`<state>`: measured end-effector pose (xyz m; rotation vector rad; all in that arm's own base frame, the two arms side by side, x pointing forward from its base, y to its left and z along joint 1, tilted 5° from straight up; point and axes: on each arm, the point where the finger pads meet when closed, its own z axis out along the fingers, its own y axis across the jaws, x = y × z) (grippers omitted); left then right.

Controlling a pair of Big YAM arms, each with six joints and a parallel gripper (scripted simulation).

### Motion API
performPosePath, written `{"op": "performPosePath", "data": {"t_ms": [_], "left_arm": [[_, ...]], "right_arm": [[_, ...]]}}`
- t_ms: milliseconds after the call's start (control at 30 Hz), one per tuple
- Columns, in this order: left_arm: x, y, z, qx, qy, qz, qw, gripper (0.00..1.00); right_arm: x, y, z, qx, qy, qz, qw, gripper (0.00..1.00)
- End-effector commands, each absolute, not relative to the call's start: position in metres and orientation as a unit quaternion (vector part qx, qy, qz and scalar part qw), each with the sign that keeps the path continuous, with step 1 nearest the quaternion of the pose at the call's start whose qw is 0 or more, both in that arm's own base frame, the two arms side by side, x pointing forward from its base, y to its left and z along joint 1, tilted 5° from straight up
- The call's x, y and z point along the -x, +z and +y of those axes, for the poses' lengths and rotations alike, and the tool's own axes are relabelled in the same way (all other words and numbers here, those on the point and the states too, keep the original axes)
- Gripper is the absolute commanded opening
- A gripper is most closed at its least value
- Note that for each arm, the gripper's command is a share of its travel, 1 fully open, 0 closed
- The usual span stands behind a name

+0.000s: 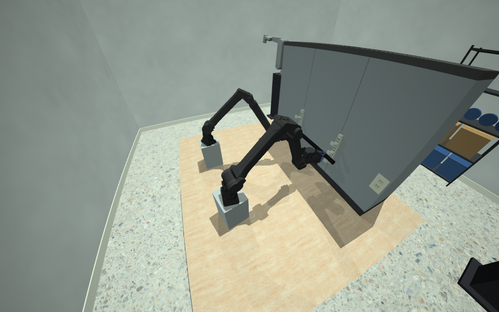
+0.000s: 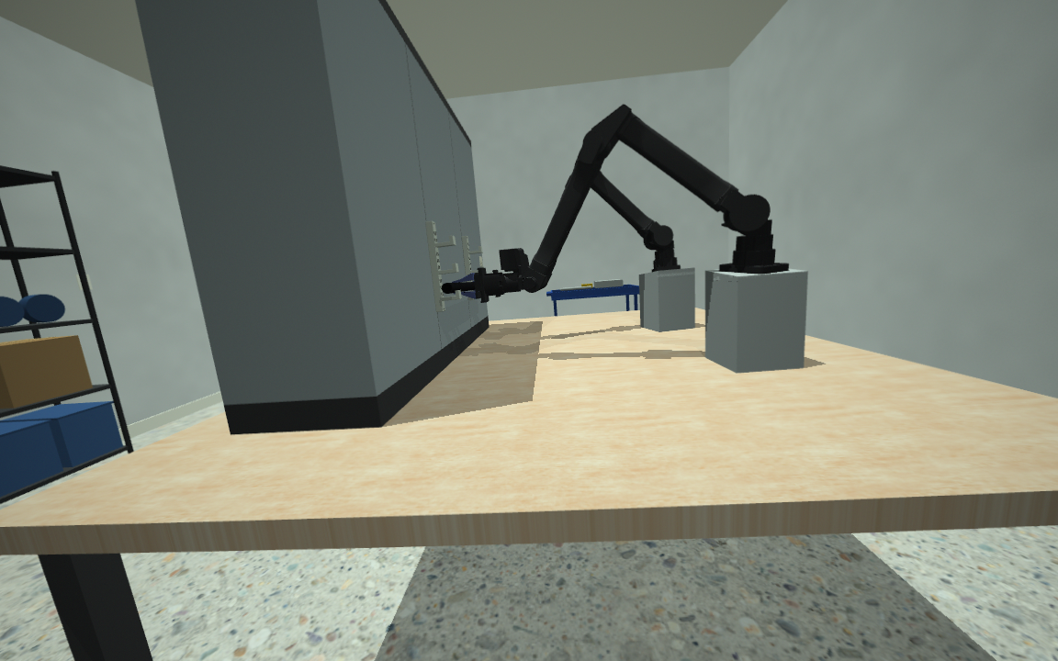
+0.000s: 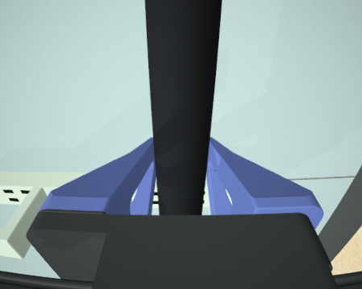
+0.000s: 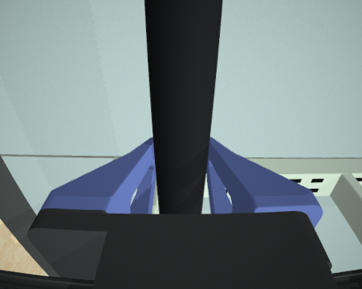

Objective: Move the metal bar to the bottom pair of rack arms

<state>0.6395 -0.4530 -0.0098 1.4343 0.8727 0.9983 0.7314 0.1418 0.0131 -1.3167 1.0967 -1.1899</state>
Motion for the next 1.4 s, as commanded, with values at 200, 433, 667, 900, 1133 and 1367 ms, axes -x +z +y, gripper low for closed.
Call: {"op": "performPosePath", "data": {"t_ms": [200,433,667,900,1133,1367], "left_arm": [[-0.6542,0.0176,-0.4543,-0.578,0.432,0.371,0.584,0.0],[-0.6542,0.0171,-0.4542,-0.578,0.432,0.371,0.584,0.0],[-0.6542,0.0165,-0.4542,-0.578,0.432,0.371,0.584,0.0],[-0.6542,0.0163,-0.4542,-0.578,0.432,0.371,0.584,0.04],[-0.6542,0.0163,-0.4542,-0.578,0.432,0.371,0.584,0.2],[-0.6542,0.0163,-0.4542,-0.578,0.432,0.371,0.584,0.33]], "right_arm": [[-0.7482,0.037,0.1318,0.521,-0.516,0.442,0.517,0.0],[-0.7482,0.0373,0.1319,0.521,-0.516,0.442,0.517,0.0],[-0.7482,0.0377,0.1319,0.521,-0.516,0.442,0.517,0.0],[-0.7482,0.0378,0.1319,0.521,-0.516,0.442,0.517,0.04],[-0.7482,0.0378,0.1319,0.521,-0.516,0.442,0.517,0.2],[-0.7482,0.0378,0.1319,0.521,-0.516,0.442,0.517,0.33]]}}
